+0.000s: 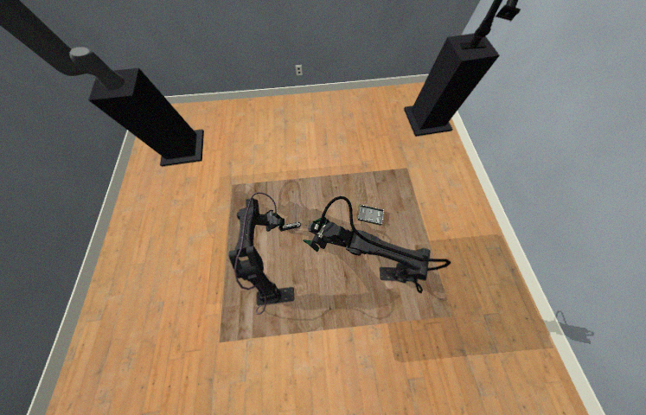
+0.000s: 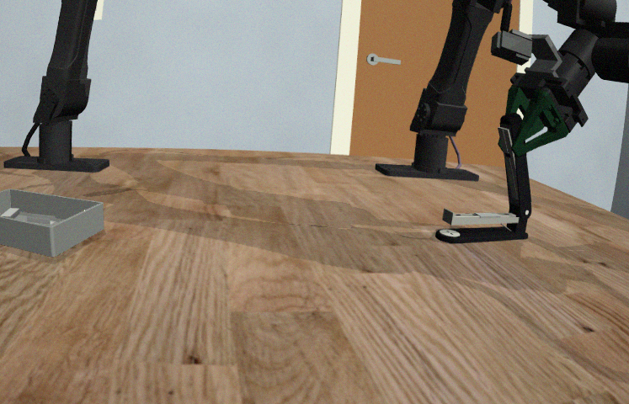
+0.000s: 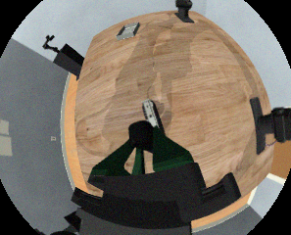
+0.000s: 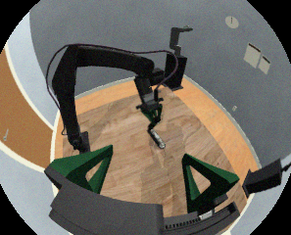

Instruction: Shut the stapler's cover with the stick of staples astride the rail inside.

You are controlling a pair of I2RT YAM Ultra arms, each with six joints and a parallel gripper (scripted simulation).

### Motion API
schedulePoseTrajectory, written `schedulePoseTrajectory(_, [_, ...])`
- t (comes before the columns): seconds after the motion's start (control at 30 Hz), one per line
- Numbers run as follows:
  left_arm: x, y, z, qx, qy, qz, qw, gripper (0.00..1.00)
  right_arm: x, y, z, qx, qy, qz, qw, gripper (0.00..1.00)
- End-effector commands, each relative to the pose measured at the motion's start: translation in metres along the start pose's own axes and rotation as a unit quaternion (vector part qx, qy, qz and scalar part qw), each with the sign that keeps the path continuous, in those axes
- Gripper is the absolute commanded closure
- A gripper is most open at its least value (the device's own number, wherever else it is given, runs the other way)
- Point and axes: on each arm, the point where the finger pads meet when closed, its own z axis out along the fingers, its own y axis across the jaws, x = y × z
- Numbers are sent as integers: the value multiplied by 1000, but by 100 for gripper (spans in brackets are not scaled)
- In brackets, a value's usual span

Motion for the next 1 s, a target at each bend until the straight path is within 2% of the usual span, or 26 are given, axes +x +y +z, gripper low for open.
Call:
schedulePoseTrajectory(0.0, [-17, 5, -9, -24, 20, 17, 999, 100, -9, -1, -7, 0, -9, 0, 1000, 0])
schedulePoseTrajectory(0.97, [-19, 0, 23, -10, 188, 0, 982, 100, -9, -1, -7, 0, -9, 0, 1000, 0])
